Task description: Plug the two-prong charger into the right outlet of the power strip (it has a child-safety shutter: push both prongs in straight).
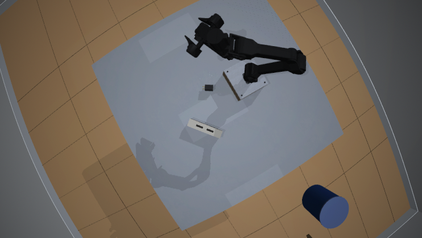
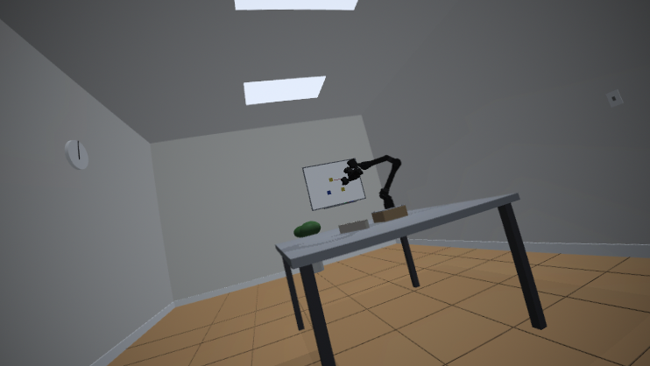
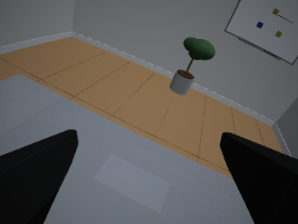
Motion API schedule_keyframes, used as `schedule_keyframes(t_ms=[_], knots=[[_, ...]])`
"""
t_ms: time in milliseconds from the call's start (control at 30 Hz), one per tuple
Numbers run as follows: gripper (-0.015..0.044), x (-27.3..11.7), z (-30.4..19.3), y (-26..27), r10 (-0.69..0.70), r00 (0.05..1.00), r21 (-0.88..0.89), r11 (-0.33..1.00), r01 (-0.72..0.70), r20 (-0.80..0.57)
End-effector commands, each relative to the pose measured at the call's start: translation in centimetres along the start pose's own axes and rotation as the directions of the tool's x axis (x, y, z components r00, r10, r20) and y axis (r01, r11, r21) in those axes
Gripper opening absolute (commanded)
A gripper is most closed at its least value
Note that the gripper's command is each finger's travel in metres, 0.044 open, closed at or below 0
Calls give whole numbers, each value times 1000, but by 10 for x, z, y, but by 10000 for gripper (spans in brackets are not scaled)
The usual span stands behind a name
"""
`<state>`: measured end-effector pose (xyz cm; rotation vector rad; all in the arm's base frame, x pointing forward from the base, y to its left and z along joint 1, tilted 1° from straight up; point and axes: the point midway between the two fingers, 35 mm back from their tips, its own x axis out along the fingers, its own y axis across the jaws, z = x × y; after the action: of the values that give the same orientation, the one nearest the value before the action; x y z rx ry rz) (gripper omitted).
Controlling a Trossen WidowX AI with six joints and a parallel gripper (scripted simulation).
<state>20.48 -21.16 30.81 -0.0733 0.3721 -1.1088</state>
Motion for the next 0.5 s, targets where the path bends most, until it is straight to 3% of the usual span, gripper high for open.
schedule_keyframes(t_ms=[0, 467], knots=[[440, 8, -17, 25, 78, 994, -39, 996, -81, -70], [440, 16, -79, 95, 263, 910, -122, 941, -315, -319]])
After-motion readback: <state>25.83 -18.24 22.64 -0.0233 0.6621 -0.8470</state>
